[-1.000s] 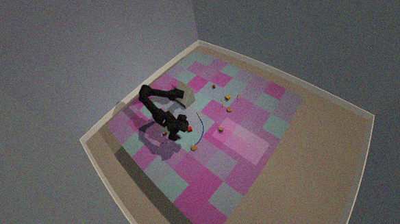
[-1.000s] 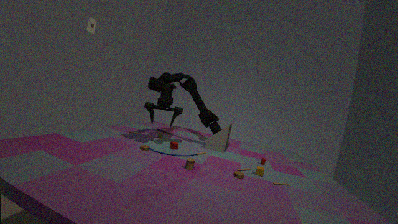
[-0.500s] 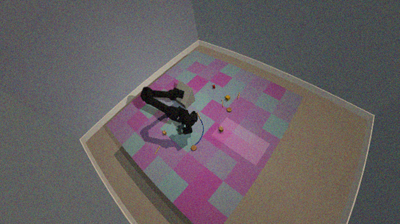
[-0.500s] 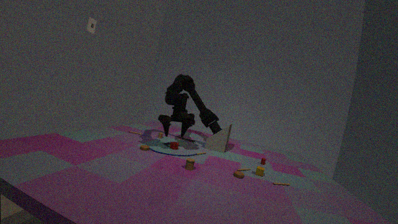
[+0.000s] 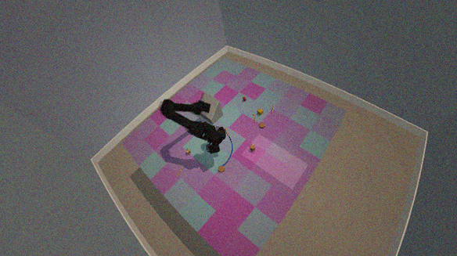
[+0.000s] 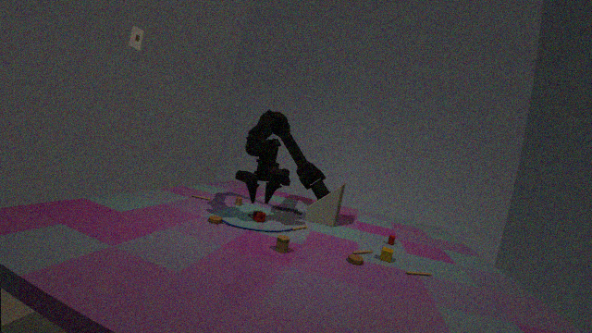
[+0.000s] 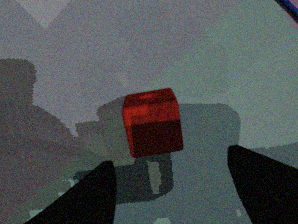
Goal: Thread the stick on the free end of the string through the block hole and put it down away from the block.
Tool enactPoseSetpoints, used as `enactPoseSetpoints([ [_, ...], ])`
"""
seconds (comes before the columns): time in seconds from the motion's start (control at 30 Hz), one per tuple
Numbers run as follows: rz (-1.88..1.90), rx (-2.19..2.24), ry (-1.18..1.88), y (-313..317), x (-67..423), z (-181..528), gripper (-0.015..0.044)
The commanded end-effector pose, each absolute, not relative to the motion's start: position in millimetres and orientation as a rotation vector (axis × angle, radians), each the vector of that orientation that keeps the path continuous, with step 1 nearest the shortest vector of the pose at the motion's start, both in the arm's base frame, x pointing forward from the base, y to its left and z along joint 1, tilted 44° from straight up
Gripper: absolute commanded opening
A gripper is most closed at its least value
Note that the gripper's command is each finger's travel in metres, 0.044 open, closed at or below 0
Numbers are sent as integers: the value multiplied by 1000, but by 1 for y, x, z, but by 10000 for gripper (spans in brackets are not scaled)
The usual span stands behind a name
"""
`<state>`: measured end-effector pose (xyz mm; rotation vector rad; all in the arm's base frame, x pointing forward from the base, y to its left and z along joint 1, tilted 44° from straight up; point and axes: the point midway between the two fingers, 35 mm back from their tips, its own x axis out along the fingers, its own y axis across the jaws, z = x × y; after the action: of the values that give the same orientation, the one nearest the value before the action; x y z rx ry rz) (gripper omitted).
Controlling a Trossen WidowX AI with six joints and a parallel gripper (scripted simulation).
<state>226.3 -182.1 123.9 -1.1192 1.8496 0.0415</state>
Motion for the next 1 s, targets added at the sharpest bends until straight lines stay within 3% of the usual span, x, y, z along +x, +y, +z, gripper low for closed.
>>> enactPoseSetpoints([
  [0.0,41,-1119,1850,-182,226,124,242],
  [0.1,41,-1119,1850,-182,226,124,242],
  [0.4,42,-1119,1850,-182,226,124,6],
  [0.93,42,-1119,1850,-182,226,124,0],
  [0.97,42,-1119,1850,-182,226,124,26],
])
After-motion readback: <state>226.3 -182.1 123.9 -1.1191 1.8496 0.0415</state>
